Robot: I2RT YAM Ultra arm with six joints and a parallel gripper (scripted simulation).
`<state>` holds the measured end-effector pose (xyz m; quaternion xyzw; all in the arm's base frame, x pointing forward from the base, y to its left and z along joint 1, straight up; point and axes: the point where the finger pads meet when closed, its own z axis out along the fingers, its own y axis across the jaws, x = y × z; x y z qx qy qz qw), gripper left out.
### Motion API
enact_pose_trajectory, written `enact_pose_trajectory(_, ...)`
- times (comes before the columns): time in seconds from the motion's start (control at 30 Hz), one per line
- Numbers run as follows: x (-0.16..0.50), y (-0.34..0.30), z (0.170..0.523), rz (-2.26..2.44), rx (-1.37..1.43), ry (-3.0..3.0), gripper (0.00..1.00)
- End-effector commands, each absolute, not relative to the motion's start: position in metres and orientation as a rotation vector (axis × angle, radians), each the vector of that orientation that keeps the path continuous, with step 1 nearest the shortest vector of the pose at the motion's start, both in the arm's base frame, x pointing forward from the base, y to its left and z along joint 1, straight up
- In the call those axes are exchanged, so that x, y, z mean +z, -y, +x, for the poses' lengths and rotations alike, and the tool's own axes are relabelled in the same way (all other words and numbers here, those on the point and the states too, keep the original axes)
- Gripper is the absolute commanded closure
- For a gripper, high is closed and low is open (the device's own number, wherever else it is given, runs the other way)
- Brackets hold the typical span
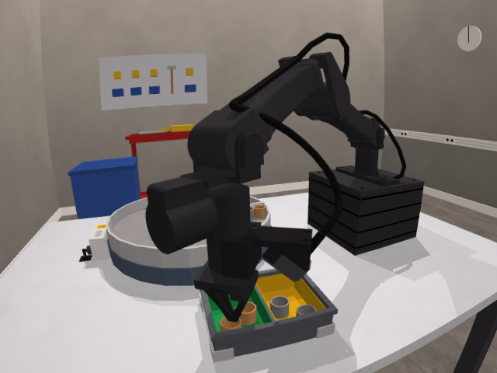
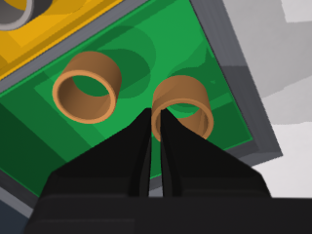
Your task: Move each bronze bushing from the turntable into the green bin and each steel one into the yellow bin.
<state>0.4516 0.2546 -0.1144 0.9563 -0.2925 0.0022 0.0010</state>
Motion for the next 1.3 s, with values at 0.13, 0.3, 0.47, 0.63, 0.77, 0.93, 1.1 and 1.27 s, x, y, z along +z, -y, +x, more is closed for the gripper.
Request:
enact_pose_trajectory(0.13, -0.116, -0.251, 0.451, 2.999, 0.006, 0.914, 1.00)
enact_pose_trajectory(0.3, -0.117, -0.252, 0.454, 3.003, 0.014, 0.916, 1.00)
enact_pose_trajectory(0.47, -0.119, -0.250, 0.452, 3.000, 0.009, 0.916, 1.00)
enact_pose_trajectory(0.63, -0.115, -0.252, 0.455, 3.009, 0.024, 0.920, 1.00)
enact_pose_trajectory(0.77, -0.120, -0.249, 0.451, 2.995, 0.002, 0.916, 1.00)
enact_pose_trajectory(0.93, -0.114, -0.253, 0.458, 3.013, 0.031, 0.922, 1.00)
enact_pose_trajectory(1.1, -0.114, -0.252, 0.458, 3.012, 0.029, 0.922, 1.00)
enact_pose_trajectory(1.27, -0.114, -0.252, 0.458, 3.012, 0.029, 0.922, 1.00)
